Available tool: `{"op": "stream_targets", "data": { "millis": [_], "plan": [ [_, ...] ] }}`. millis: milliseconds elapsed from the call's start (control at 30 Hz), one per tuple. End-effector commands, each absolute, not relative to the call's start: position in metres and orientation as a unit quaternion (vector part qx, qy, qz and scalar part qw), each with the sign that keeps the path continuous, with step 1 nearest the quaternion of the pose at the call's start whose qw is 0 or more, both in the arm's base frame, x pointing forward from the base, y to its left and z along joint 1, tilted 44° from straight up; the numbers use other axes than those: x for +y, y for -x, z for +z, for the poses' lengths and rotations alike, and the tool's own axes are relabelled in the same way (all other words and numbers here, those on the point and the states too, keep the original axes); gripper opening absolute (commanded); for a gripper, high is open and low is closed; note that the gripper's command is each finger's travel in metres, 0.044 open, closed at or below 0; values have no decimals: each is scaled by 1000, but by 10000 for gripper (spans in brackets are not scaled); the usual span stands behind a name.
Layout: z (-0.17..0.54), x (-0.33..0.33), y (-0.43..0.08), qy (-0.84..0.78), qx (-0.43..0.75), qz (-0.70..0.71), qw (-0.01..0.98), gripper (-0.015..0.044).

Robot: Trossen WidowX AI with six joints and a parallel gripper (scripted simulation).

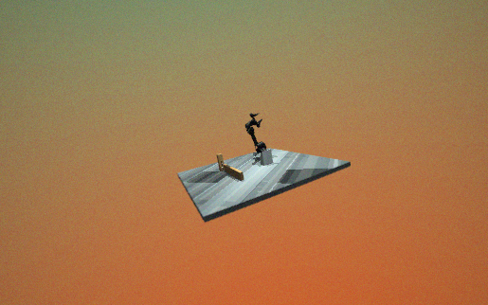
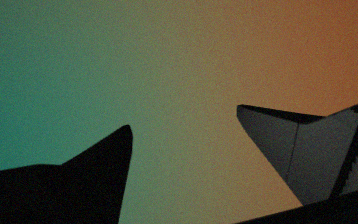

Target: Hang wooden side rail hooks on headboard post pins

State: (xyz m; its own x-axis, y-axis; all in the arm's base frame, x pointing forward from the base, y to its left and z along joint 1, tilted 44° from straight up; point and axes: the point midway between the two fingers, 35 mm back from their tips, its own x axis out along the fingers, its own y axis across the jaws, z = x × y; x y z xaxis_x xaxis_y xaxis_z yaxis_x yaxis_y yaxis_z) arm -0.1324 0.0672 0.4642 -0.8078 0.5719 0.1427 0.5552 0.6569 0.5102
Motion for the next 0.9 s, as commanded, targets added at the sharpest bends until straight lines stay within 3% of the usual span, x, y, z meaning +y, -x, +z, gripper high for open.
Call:
{"op": "stream_targets", "data": {
  "millis": [0,400,867],
  "plan": [
    [465,68,132,-312,911,269,12,426],
    [487,151,53,-430,857,-127,-252,440],
    [470,217,-80,-364,536,-441,-621,440]
  ]
}}
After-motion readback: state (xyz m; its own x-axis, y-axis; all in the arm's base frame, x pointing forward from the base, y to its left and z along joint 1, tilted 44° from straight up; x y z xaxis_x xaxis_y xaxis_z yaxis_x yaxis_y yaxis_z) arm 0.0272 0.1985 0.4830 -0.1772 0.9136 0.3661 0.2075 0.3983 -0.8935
